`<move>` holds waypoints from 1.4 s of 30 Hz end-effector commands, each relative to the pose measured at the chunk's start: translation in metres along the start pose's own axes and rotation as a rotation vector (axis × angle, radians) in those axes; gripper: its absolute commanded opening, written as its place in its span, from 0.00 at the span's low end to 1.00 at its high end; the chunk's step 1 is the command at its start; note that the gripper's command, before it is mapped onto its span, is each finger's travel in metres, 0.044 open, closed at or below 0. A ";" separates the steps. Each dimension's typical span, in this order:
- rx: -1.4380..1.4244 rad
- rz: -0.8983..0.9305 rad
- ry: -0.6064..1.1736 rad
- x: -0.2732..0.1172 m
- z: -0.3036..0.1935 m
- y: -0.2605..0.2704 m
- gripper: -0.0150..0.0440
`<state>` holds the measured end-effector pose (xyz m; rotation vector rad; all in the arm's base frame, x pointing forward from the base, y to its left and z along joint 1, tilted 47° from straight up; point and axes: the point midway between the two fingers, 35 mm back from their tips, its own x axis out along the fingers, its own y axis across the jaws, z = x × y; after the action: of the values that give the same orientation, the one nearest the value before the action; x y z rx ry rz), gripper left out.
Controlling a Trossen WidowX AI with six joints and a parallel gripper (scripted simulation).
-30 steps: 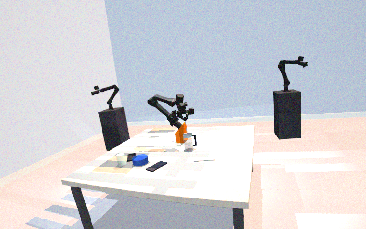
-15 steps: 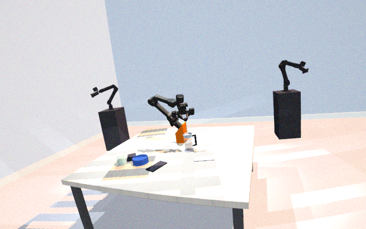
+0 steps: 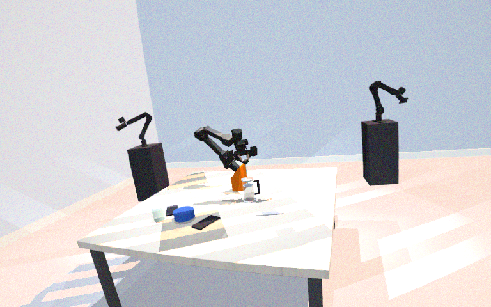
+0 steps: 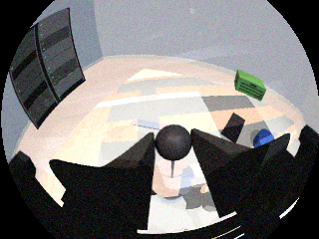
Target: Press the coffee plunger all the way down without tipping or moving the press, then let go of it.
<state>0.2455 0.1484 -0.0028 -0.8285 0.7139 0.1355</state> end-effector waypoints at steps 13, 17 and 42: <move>-0.016 0.012 0.042 0.021 -0.038 0.003 0.46; -0.017 0.011 0.042 0.025 -0.043 0.003 0.46; -0.019 0.007 0.038 0.050 -0.060 0.001 0.46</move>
<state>0.2550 0.1085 -0.0544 -0.8220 0.7134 0.1419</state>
